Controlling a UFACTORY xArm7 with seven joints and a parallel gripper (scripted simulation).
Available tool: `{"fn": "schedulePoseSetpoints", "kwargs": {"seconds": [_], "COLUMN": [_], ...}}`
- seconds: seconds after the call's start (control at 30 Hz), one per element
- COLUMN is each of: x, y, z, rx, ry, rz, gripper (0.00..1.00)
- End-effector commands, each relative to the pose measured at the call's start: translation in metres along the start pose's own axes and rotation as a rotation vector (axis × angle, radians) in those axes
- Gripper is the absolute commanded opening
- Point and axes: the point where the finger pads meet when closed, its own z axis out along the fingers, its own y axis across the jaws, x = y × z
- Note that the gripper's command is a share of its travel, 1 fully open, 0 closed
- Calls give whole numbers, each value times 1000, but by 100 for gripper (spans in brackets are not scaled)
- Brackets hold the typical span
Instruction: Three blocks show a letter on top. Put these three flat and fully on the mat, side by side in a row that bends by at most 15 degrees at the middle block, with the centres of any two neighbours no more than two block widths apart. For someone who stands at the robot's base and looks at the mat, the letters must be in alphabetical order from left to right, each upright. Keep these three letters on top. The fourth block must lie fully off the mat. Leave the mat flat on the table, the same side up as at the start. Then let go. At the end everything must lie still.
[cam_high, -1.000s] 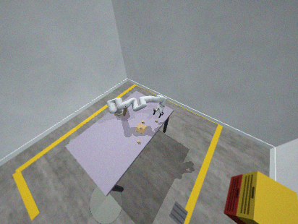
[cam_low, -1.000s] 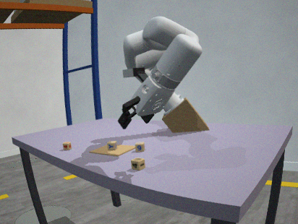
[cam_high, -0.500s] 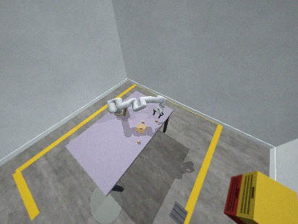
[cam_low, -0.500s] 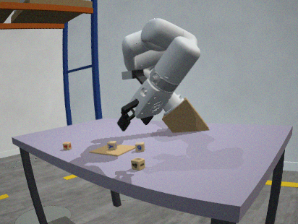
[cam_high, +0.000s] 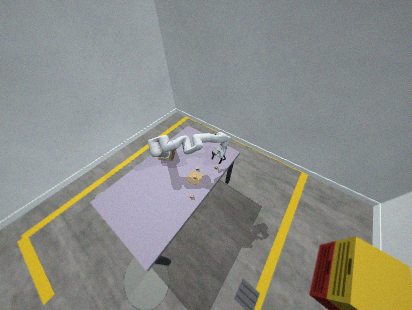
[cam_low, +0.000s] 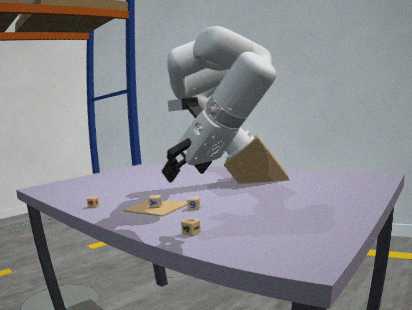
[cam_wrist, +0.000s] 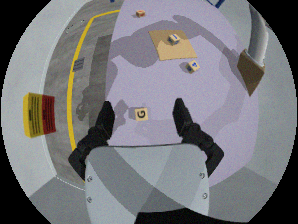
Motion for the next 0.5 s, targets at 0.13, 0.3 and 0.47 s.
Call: {"fn": "schedulePoseSetpoints", "kwargs": {"seconds": [0.13,0.3,0.47], "x": [1,1,1], "y": [-1,3,3], "z": [-2,5,5], "rx": [3,-13,-13], "ry": [-5,-3,-3], "rz": [3,-1,-1], "gripper": [100,100,100]}}
